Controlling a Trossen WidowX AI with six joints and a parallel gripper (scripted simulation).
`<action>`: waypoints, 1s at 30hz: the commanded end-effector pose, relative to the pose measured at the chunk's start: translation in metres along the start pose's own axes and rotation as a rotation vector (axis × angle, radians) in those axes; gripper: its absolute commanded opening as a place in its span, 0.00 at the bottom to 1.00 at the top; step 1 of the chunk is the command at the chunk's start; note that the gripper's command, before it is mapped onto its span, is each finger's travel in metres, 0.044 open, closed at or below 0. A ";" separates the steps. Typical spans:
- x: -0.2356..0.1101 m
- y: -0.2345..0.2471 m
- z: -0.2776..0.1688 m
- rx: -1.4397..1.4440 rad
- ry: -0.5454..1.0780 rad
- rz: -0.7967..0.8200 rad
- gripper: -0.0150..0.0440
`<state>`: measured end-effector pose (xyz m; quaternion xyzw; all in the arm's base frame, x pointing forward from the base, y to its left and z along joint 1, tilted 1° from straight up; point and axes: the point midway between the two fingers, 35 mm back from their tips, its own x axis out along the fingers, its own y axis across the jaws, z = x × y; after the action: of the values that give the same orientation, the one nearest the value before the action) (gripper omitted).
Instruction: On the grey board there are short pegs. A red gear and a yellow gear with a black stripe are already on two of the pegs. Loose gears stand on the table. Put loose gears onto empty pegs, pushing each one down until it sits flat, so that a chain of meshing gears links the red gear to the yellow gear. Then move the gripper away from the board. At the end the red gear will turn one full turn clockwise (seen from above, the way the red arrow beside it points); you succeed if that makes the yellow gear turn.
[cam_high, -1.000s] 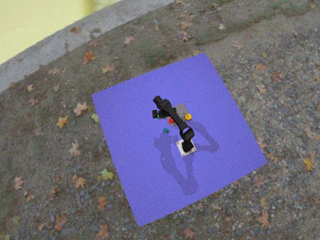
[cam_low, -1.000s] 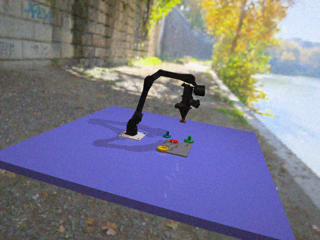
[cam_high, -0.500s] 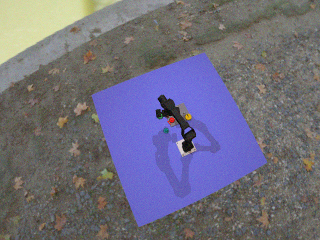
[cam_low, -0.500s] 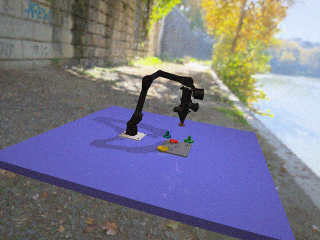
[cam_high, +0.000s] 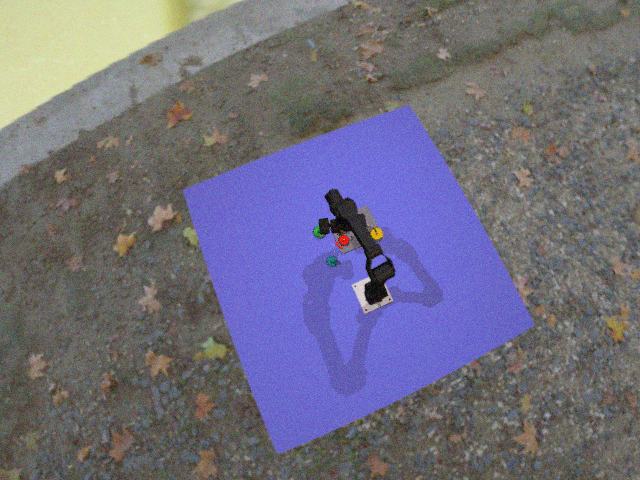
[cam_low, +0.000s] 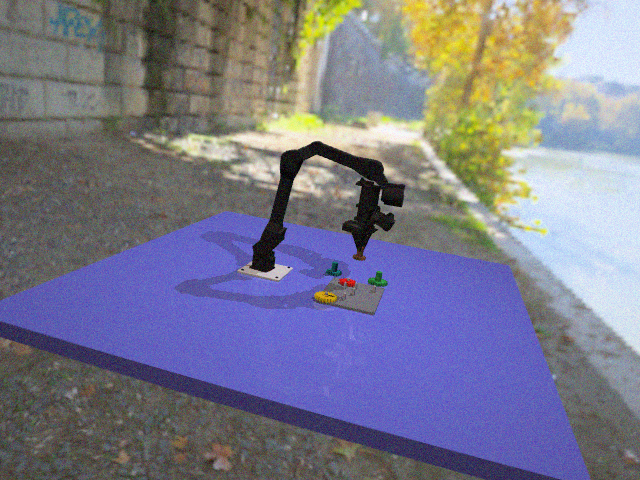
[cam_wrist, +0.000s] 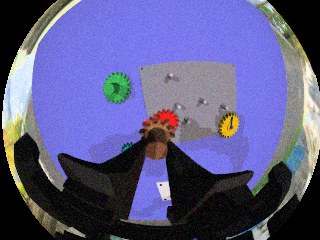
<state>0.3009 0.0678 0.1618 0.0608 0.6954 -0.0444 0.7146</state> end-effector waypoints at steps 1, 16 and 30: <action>0.003 -0.008 0.000 -0.003 -0.006 0.007 0.25; 0.021 -0.036 -0.002 -0.004 -0.005 0.005 0.25; 0.037 -0.059 -0.006 -0.004 -0.005 0.003 0.25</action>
<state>0.2886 0.0139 0.1242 0.0599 0.6965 -0.0463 0.7136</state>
